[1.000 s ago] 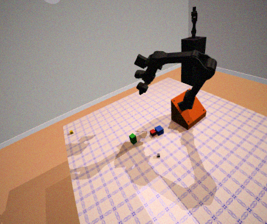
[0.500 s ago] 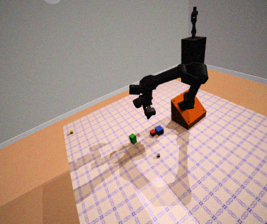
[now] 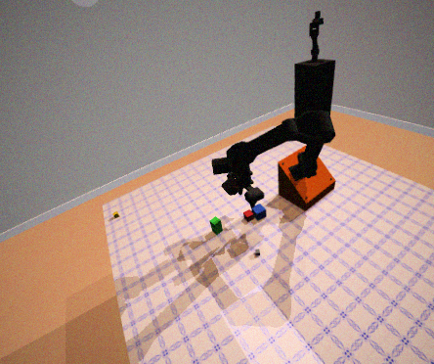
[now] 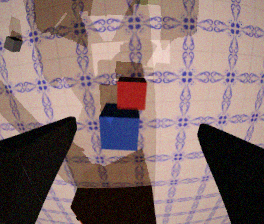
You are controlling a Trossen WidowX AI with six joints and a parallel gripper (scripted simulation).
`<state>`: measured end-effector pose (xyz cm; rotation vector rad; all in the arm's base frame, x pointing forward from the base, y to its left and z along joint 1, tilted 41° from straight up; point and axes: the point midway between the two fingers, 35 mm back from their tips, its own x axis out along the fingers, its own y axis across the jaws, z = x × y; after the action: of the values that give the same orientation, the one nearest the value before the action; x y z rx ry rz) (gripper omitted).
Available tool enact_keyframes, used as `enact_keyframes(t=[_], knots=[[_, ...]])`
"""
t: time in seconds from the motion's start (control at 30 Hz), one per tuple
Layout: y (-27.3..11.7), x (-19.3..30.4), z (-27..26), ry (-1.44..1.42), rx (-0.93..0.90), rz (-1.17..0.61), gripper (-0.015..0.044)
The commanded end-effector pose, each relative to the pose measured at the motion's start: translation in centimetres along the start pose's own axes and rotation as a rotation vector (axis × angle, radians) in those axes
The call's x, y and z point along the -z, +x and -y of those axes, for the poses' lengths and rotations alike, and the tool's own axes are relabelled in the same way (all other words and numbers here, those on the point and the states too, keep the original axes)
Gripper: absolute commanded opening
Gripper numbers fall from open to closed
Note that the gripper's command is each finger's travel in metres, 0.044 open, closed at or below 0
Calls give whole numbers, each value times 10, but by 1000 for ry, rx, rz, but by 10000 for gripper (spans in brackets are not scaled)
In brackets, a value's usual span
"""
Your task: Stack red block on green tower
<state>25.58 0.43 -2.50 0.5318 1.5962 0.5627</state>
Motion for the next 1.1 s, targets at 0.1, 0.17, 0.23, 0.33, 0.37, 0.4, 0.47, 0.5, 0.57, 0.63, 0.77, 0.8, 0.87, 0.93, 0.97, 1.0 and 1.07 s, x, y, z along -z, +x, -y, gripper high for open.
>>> enact_keyframes(t=[0.1, 0.17, 0.23, 0.33, 0.37, 0.4, 0.47, 0.5, 0.57, 0.63, 0.77, 0.8, 0.87, 0.93, 0.97, 1.0, 1.07], knots=[[18, -1, -3, -10, -8, -4, 440], [34, -1, -3, -10, -9, -4, 440], [46, -1, -4, -10, -10, -4, 440], [51, -1, -5, -11, -11, -4, 440], [51, -1, -6, -11, -11, -4, 440], [51, -1, -6, -11, -11, -4, 440], [51, -1, -6, -11, -11, -4, 440], [51, -1, -6, -11, -11, -4, 440], [52, -1, -6, -11, -11, -4, 440], [55, -1, -6, -10, -11, -4, 440], [61, -2, -6, -10, -10, -4, 440], [63, -2, -6, -10, -10, -4, 440], [66, -2, -6, -10, -10, -4, 440], [69, -2, -6, -10, -11, -4, 440], [71, -2, -6, -10, -11, -4, 440], [72, -2, -6, -10, -11, -4, 440], [76, -2, -6, -10, -11, -4, 440]])
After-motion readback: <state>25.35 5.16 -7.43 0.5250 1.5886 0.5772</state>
